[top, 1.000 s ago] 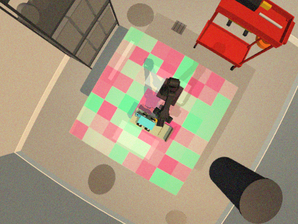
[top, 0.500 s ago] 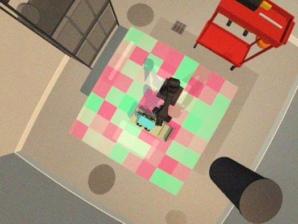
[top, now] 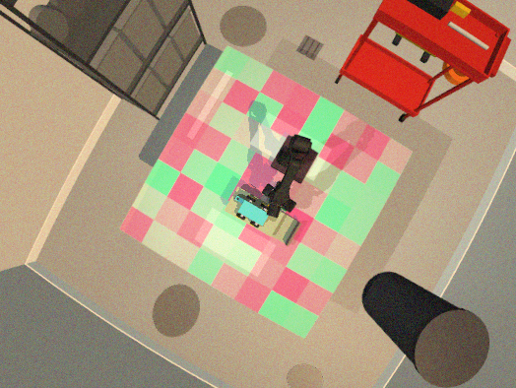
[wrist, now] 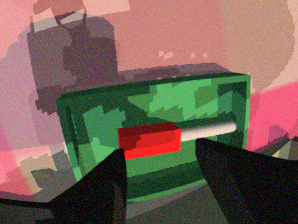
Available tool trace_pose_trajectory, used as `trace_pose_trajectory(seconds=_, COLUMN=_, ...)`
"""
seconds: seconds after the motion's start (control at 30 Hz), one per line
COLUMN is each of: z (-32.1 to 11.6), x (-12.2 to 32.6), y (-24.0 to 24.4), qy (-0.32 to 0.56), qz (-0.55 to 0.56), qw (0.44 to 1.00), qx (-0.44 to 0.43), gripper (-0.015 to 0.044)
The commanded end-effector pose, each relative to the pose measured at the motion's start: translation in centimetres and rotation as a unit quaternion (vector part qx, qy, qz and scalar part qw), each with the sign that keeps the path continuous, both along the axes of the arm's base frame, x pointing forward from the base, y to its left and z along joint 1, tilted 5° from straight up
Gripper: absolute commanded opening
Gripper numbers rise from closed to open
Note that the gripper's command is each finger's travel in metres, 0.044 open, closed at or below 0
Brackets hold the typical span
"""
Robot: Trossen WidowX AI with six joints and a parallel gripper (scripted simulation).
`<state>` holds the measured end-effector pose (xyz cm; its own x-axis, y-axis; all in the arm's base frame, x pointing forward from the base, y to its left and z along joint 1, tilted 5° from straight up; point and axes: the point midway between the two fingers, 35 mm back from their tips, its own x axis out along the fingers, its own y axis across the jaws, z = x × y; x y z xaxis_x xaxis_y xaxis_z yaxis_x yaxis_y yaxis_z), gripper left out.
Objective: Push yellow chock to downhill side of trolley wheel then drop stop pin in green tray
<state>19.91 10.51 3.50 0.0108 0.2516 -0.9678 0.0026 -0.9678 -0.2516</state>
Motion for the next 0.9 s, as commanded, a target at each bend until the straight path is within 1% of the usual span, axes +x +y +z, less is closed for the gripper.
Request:
trace_pose_trajectory(seconds=0.0, z=-0.1, x=0.1, y=-0.1, qy=0.000, qz=0.001, qw=1.000, qx=0.003, gripper=0.0190)
trace_pose_trajectory(seconds=0.07, z=-0.1, x=0.1, y=-0.1, qy=0.000, qz=0.001, qw=1.000, qx=0.003, gripper=0.0190)
trace_pose_trajectory(seconds=0.23, z=-0.1, x=0.0, y=-0.1, qy=0.000, qz=0.000, qw=1.000, qx=0.000, gripper=0.0321)
trace_pose_trajectory(seconds=0.27, z=-0.1, x=0.0, y=-0.1, qy=0.000, qz=0.000, qw=1.000, qx=0.000, gripper=0.0340)
trace_pose_trajectory(seconds=0.47, z=0.0, x=0.0, y=-0.1, qy=0.000, qz=0.000, qw=1.000, qx=0.000, gripper=0.0340)
trace_pose_trajectory(seconds=0.7, z=2.6, x=-0.2, y=-0.4, qy=0.000, qz=0.001, qw=1.000, qx=0.002, gripper=0.0340)
trace_pose_trajectory(seconds=0.83, z=3.7, x=-0.2, y=-0.5, qy=-0.001, qz=0.001, qw=1.000, qx=0.002, gripper=0.0440)
trace_pose_trajectory(seconds=0.87, z=4.0, x=-0.2, y=-0.5, qy=-0.001, qz=0.001, qw=1.000, qx=0.002, gripper=0.0440)
